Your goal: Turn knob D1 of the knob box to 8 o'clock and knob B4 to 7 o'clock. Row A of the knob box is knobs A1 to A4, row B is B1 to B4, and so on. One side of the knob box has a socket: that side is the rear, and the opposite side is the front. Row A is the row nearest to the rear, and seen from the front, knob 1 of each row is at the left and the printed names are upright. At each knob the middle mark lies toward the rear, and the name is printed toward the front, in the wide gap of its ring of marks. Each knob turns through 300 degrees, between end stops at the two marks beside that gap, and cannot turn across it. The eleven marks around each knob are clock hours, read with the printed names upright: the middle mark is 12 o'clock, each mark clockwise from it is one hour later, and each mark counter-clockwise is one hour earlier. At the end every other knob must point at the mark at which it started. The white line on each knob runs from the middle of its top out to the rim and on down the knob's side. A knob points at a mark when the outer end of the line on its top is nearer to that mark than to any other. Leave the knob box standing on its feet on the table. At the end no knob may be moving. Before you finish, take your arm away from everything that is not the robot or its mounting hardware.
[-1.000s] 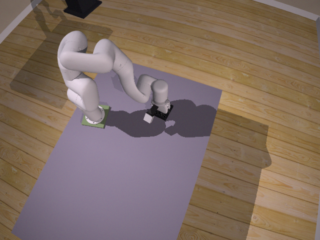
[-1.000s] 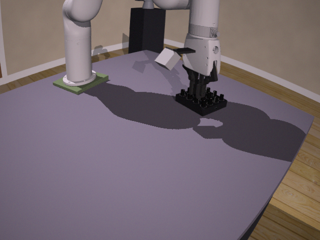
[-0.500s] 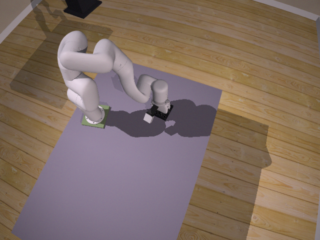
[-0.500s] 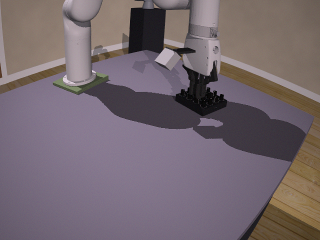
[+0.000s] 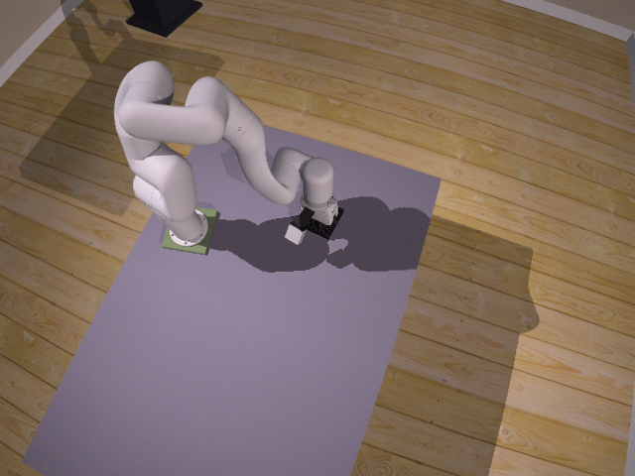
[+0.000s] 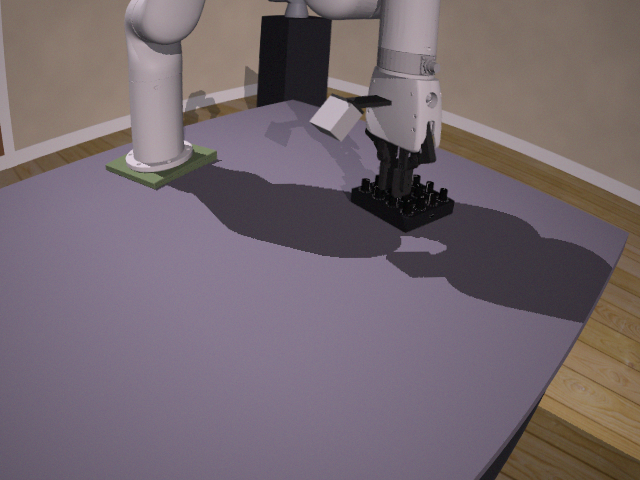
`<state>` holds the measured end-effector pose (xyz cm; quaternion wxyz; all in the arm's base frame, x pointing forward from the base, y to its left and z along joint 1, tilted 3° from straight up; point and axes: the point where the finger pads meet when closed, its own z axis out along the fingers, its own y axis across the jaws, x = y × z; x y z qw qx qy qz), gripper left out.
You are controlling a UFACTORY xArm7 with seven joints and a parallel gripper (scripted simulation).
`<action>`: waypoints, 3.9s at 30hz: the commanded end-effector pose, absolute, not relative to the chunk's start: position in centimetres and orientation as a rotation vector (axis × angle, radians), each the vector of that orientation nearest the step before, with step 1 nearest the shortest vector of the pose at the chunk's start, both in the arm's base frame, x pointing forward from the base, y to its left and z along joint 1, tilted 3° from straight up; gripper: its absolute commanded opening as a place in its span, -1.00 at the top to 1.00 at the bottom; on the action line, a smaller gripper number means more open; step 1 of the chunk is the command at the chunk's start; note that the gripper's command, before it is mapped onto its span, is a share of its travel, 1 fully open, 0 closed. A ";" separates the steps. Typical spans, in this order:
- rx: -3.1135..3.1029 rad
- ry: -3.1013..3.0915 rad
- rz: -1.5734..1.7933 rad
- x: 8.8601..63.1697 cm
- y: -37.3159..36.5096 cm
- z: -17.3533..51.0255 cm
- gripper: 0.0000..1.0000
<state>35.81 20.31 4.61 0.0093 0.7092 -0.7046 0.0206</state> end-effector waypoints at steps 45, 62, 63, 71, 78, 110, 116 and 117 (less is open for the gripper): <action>2.217 -2.203 0.065 35.9 20.4 4.1 0.61; 2.217 -2.203 0.065 35.9 20.3 3.5 0.61; 2.217 -2.203 0.065 35.9 20.3 3.5 0.61; 2.217 -2.203 0.065 35.9 20.3 3.5 0.61; 2.217 -2.203 0.065 35.9 20.3 3.5 0.61; 2.217 -2.203 0.065 35.9 20.3 3.5 0.84; 2.217 -2.203 0.065 35.9 20.3 3.5 0.84; 2.217 -2.203 0.065 35.9 20.3 3.5 0.84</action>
